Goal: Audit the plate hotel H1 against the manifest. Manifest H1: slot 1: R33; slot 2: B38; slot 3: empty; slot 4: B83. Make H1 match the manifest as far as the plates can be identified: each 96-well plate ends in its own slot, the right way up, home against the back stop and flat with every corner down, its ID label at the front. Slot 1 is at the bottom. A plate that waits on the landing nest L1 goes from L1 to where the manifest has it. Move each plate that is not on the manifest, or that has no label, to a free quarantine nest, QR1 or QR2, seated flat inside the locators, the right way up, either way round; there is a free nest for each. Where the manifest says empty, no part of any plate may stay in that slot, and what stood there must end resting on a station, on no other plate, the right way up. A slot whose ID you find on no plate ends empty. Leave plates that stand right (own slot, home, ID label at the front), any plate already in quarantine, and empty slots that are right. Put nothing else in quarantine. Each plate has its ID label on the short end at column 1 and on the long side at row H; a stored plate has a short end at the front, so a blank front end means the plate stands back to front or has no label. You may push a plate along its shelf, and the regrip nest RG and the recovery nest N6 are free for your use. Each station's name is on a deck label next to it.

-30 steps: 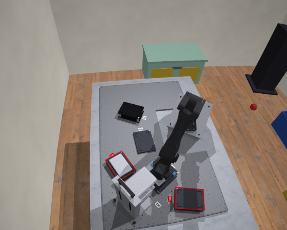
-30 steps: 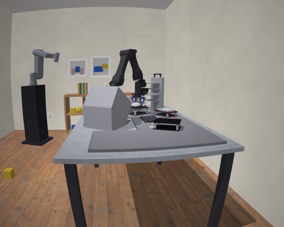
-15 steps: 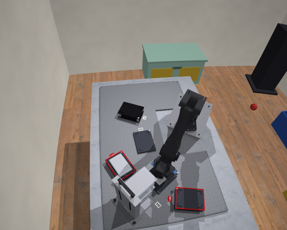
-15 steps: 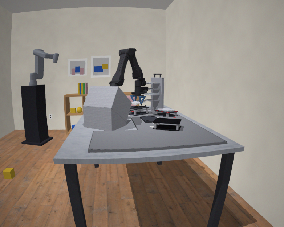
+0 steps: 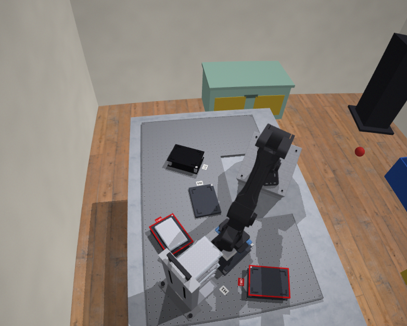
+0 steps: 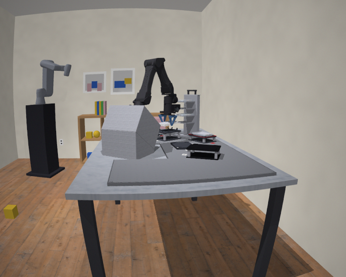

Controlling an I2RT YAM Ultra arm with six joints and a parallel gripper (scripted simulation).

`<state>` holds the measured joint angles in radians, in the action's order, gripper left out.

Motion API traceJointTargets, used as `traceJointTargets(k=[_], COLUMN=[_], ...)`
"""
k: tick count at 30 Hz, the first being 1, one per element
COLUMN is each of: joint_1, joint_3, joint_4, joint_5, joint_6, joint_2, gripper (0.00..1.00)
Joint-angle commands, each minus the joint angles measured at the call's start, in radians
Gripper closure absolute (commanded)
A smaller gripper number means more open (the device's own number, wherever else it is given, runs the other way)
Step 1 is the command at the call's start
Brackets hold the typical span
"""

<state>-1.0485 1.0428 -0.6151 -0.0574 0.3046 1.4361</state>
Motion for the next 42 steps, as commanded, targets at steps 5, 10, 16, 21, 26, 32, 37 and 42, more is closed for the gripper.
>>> traceJointTargets(k=[5, 10, 16, 21, 26, 32, 37, 42], joint_1=[0.004, 0.005, 0.006, 0.007, 0.008, 0.009, 0.009, 0.009], joint_3=[0.036, 0.039, 0.042, 0.046, 0.051, 0.054, 0.055, 0.055], joint_4=[-0.040, -0.057, -0.072, -0.090, -0.108, -0.114, -0.110, -0.109], joint_5=[0.005, 0.005, 0.005, 0.004, 0.004, 0.004, 0.004, 0.004], joint_6=[-0.003, -0.003, -0.004, -0.005, -0.005, -0.005, -0.005, -0.005], joint_2=[-0.058, -0.072, -0.084, -0.098, -0.110, -0.114, -0.114, -0.114], gripper=[0.14, 0.14, 0.14, 0.14, 0.14, 0.14, 0.14, 0.14])
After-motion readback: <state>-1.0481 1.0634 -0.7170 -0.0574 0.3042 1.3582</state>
